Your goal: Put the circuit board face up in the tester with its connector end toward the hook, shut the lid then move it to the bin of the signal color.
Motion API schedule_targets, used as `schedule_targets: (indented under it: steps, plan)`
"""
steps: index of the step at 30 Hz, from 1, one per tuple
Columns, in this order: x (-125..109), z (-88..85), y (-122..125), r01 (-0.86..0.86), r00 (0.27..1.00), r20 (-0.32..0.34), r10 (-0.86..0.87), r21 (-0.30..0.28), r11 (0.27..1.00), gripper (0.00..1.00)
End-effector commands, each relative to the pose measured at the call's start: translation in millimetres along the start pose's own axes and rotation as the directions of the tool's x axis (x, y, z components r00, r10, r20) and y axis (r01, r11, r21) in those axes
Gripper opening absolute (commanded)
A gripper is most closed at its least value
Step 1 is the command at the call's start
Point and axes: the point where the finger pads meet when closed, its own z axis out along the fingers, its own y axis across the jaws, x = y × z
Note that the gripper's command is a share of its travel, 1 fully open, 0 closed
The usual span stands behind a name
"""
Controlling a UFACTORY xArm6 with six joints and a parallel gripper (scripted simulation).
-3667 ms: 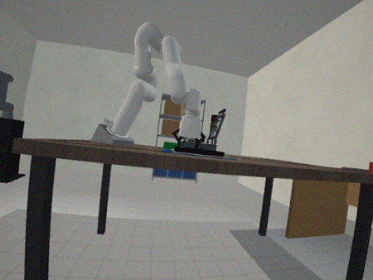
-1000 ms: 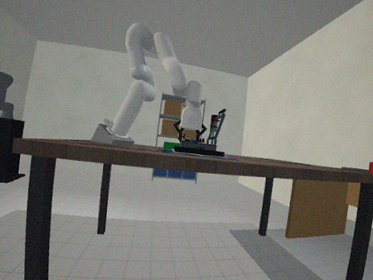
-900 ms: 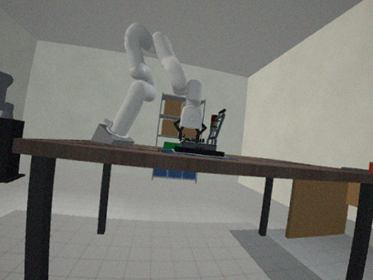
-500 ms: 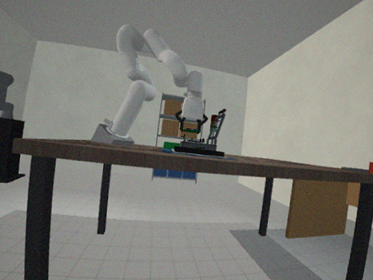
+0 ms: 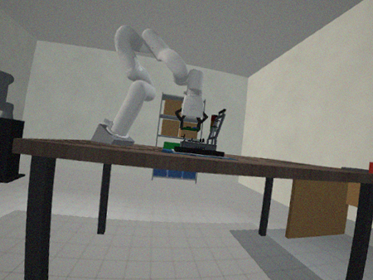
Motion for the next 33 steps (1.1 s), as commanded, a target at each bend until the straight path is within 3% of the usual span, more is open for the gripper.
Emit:
schedule_targets:
  steps: [1, 20, 33]
  plan:
    - [0, -1.2, 1, 0.0, 1.0, 0.001, 0.0, -0.004, 1.0, 0.79]
    - [22, -3.0, 9, 0.0, 1.0, 0.001, 0.0, -0.004, 1.0, 0.79]
    - [84, -7.8, 31, 0.0, 1.0, 0.001, 0.0, -0.004, 1.0, 0.79]
